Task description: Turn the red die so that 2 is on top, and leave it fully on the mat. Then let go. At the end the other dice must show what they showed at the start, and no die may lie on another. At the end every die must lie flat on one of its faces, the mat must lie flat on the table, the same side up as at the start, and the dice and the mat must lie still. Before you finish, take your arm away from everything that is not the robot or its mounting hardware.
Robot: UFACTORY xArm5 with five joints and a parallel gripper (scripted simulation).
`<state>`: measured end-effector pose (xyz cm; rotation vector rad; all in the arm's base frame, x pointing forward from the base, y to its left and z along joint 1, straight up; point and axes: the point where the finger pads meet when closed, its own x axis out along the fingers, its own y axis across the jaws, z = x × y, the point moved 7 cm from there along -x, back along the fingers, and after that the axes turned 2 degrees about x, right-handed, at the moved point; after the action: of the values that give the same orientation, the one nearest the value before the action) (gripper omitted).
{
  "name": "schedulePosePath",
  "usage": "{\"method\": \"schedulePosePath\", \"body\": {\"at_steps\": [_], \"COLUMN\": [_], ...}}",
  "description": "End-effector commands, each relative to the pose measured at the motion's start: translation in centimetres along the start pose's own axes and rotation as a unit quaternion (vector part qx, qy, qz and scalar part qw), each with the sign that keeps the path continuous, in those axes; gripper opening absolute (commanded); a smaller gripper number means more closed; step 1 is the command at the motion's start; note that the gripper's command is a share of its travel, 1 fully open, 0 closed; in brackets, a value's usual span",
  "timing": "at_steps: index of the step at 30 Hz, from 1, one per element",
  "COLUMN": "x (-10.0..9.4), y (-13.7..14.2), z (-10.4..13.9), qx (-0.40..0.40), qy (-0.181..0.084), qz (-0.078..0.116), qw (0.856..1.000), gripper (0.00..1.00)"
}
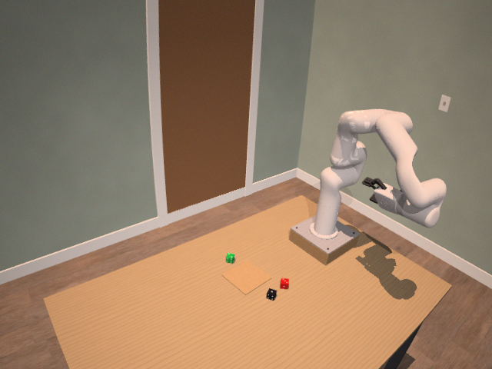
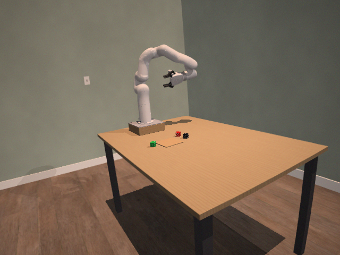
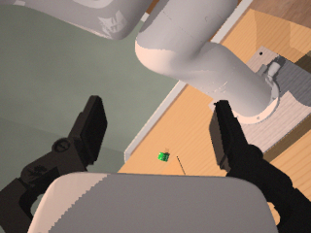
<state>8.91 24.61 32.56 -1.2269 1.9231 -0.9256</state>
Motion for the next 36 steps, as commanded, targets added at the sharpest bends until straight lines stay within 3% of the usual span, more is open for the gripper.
{"method": "schedulePosePath", "body": {"at_steps": [1, 20, 23, 26, 27, 31, 34, 35, 36], "x": [0.0, -0.1, -0.2, -0.3, -0.3, -0.2, -0.2, -0.1, 0.0], "y": [-0.1, 0.0, 0.1, 0.2, 0.2, 0.2, 0.2, 0.1, 0.1], "z": [0.0, 0.2, 1.7, 4.8, 5.0, 8.2, 8.4, 10.4, 11.3], "qx": [0.0, 0.003, 0.021, 0.062, 0.066, 0.11, 0.113, 0.142, 0.156], "qy": [-0.001, 0.001, 0.01, 0.031, 0.033, 0.057, 0.059, 0.075, 0.083], "qz": [0.001, 0.006, 0.033, 0.088, 0.093, 0.146, 0.15, 0.182, 0.196], "qw": [1.0, 1.0, 0.999, 0.994, 0.993, 0.981, 0.98, 0.97, 0.964], "gripper": [1.0, 1.0, 1.0, 1.0, 1.0, 1.0, 1.0, 1.0, 1.0]}}
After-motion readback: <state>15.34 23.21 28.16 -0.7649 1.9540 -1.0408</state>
